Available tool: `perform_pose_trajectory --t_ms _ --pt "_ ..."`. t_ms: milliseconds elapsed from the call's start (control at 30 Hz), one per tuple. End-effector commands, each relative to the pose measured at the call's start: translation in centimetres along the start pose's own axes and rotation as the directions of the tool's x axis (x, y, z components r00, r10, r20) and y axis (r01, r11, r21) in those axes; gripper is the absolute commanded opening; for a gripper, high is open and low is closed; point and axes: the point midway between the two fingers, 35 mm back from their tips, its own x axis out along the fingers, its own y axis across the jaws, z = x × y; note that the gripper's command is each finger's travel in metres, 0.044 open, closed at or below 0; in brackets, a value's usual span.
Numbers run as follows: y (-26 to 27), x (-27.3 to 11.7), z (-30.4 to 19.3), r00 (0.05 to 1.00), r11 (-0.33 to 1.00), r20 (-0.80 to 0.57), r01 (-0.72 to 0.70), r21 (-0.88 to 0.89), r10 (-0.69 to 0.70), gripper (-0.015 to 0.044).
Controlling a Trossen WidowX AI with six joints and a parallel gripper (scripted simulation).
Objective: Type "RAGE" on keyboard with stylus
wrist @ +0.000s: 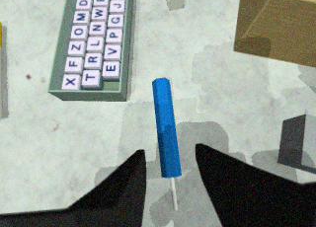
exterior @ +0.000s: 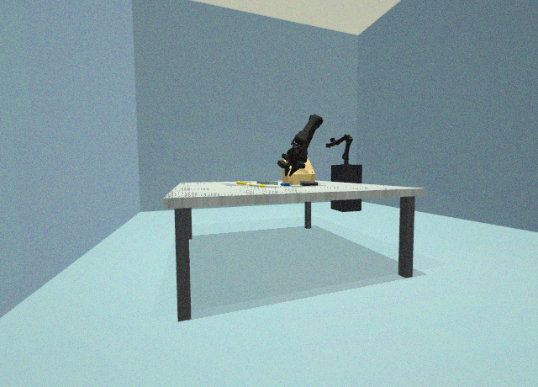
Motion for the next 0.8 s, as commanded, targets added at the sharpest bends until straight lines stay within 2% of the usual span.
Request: perform_pose_trajectory --t_ms 0,100,200,300,433,600,767 --pt "0.0 0.1 0.0 1.0 1.0 -0.001 0.004 -0.013 -0.004 0.015" --pt "-0.4 0.7 0.4 0.998 0.979 -0.023 0.053 -0.195 -0.059 0.015" --pt "-0.9 1.5 0.8 0.99 0.904 -0.059 0.09 -0.418 -0.125 0.015" --pt "-1.2 2.1 1.1 0.978 0.785 -0.106 0.078 -0.615 -0.181 0.015" --pt "-1.6 2.8 1.4 0.954 0.577 -0.182 -0.011 -0.817 -0.239 0.015" --pt "-2.1 3.4 1.8 0.911 0.276 -0.288 -0.207 -0.939 -0.297 0.015" --pt "-2.3 3.6 2.0 0.873 0.102 -0.367 -0.353 -0.93 -0.321 0.015"
